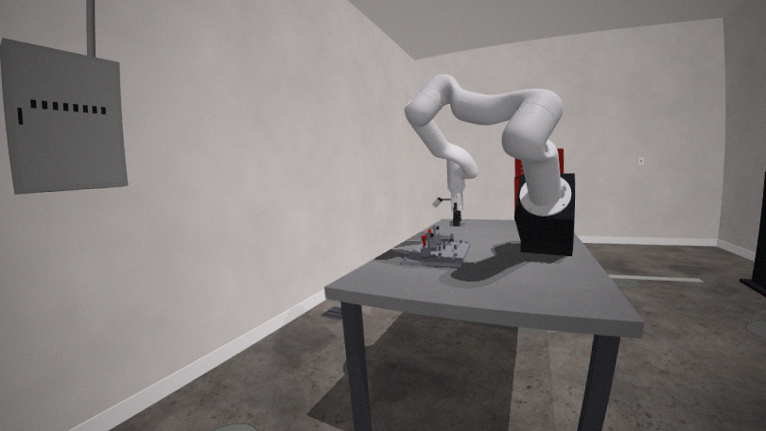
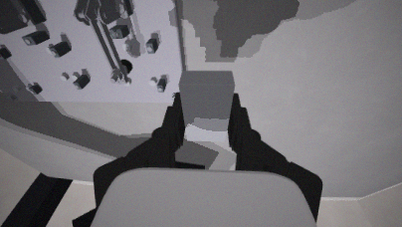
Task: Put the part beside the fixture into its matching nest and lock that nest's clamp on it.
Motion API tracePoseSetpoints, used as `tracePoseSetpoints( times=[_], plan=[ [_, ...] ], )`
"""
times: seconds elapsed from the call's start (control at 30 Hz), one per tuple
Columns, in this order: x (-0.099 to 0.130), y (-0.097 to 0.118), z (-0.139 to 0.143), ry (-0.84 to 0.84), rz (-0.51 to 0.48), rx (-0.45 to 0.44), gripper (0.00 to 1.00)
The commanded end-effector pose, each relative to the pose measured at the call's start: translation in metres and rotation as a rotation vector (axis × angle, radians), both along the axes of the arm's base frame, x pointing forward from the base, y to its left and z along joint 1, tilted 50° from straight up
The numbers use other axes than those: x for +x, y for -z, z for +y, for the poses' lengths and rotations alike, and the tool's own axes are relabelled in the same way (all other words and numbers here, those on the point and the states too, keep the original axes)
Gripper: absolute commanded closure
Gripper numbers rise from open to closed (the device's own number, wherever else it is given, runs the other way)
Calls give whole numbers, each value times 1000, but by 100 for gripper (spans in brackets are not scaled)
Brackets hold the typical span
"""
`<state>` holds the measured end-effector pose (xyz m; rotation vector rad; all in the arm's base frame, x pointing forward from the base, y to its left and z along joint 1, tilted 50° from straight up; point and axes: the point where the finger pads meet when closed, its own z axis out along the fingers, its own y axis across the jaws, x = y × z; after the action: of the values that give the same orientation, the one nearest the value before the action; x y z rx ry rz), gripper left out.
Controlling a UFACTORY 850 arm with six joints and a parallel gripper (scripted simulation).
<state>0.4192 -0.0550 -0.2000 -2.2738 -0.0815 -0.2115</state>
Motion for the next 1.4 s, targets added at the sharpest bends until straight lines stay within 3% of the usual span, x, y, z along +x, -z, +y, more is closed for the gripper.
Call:
tracePoseSetpoints(
  times=[0.0,0.1,0.17,0.67,1.03,1.37],
  plan=[
    [-4,-30,27,3,-4,-4,100],
    [-7,-47,43,3,-4,-4,100],
    [-7,-47,43,3,-4,-4,100],
    [-19,-127,119,3,-4,-4,100],
    [-23,-152,142,3,-4,-4,100],
    [-24,-155,145,3,-4,-4,100]
  ],
)
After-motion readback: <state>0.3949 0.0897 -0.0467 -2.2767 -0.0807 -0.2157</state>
